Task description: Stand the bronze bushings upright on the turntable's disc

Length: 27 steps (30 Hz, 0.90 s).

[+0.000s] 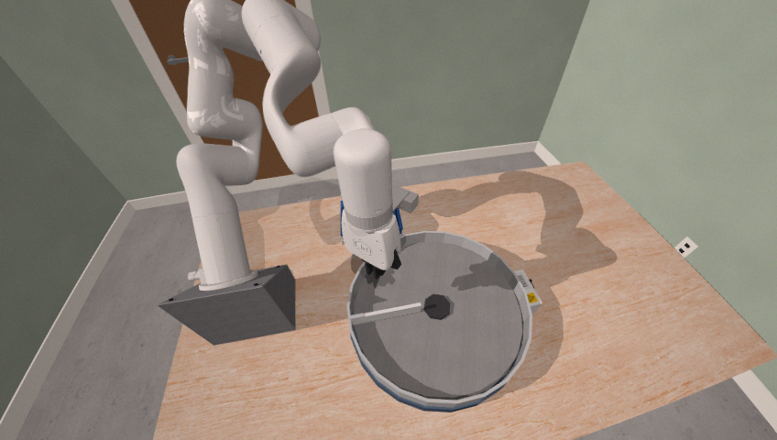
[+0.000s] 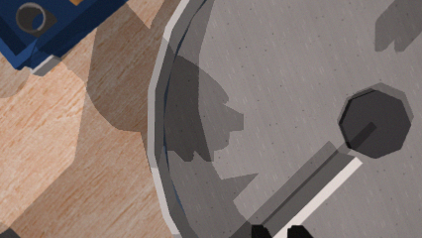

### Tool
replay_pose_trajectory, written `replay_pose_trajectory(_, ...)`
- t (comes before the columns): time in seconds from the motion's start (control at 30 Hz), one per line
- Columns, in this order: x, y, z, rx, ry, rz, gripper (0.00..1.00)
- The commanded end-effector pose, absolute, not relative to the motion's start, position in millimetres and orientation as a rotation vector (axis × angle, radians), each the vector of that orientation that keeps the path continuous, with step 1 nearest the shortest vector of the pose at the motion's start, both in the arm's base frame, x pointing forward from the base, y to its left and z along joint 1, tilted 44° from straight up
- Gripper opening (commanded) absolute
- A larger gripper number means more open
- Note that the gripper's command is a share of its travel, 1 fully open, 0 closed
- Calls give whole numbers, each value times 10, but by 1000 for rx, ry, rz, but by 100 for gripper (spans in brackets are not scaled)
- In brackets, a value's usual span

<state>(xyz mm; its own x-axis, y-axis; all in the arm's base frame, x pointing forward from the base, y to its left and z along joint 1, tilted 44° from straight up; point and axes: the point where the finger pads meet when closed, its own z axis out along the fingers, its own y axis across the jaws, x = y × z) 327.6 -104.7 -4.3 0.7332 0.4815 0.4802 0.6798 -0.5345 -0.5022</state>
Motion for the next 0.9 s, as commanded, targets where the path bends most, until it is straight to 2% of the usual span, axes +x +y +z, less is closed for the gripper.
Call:
replay_pose_trajectory(0.0, 3286, -1061, -37, -2245, -873, -374, 13)
replay_pose_trajectory(0.87, 3286, -1061, -37, -2245, -873, -374, 15)
